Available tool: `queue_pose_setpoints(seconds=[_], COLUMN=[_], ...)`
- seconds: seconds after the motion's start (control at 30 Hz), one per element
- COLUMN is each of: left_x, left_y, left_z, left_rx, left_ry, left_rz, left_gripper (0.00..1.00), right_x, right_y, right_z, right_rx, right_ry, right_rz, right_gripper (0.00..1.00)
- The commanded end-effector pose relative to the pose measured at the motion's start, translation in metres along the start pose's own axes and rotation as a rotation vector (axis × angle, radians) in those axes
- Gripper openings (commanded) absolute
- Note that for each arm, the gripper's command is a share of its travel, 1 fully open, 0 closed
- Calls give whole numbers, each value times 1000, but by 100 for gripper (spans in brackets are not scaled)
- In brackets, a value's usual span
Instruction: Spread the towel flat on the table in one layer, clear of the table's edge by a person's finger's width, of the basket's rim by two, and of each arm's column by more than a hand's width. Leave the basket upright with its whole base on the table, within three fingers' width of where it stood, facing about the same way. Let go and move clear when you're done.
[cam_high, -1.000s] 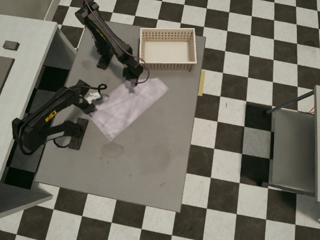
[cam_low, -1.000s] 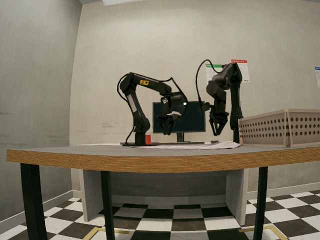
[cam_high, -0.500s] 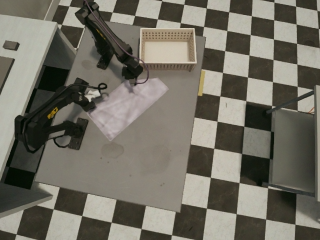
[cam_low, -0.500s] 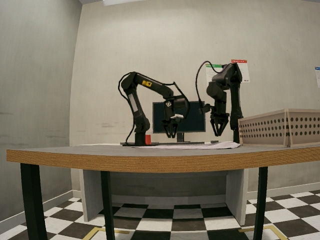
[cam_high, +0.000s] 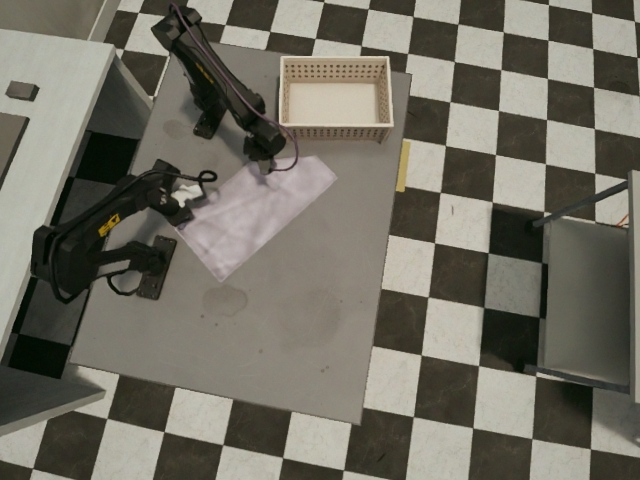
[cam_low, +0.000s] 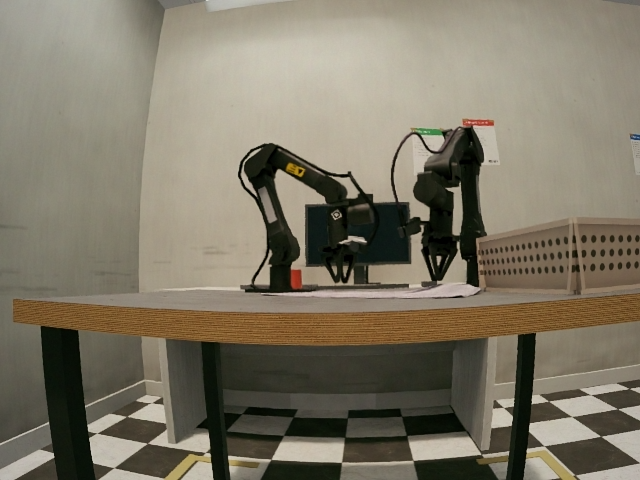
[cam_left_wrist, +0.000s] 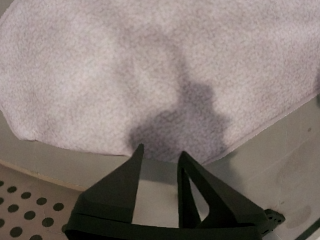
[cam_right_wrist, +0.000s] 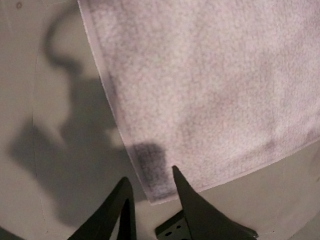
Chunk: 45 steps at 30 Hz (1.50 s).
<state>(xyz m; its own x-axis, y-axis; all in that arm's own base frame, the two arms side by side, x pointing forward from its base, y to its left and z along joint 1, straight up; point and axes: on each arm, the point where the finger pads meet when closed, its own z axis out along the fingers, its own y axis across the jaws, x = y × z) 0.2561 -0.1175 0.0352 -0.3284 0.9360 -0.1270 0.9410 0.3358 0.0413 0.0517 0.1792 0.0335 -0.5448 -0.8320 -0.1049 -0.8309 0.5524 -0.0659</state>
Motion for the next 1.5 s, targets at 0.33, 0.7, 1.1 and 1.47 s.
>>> queue_pose_setpoints(seconds=[0.33, 0.7, 1.1, 1.47], left_x=[5, 3, 4, 8], left_y=[1, -1, 7, 12], left_z=[33, 38, 37, 38], left_rx=[-6, -4, -14, -8], left_ry=[5, 3, 0, 5], left_rz=[-1, 0, -4, -2], left_gripper=[34, 34, 19, 1], right_x=[-7, -3, -3, -5], right_y=[2, -1, -1, -10], right_z=[25, 32, 32, 36], right_rx=[-6, -1, -1, 5], right_ry=[-50, -36, -36, -19], right_rz=[10, 9, 11, 7], right_gripper=[34, 34, 24, 0])
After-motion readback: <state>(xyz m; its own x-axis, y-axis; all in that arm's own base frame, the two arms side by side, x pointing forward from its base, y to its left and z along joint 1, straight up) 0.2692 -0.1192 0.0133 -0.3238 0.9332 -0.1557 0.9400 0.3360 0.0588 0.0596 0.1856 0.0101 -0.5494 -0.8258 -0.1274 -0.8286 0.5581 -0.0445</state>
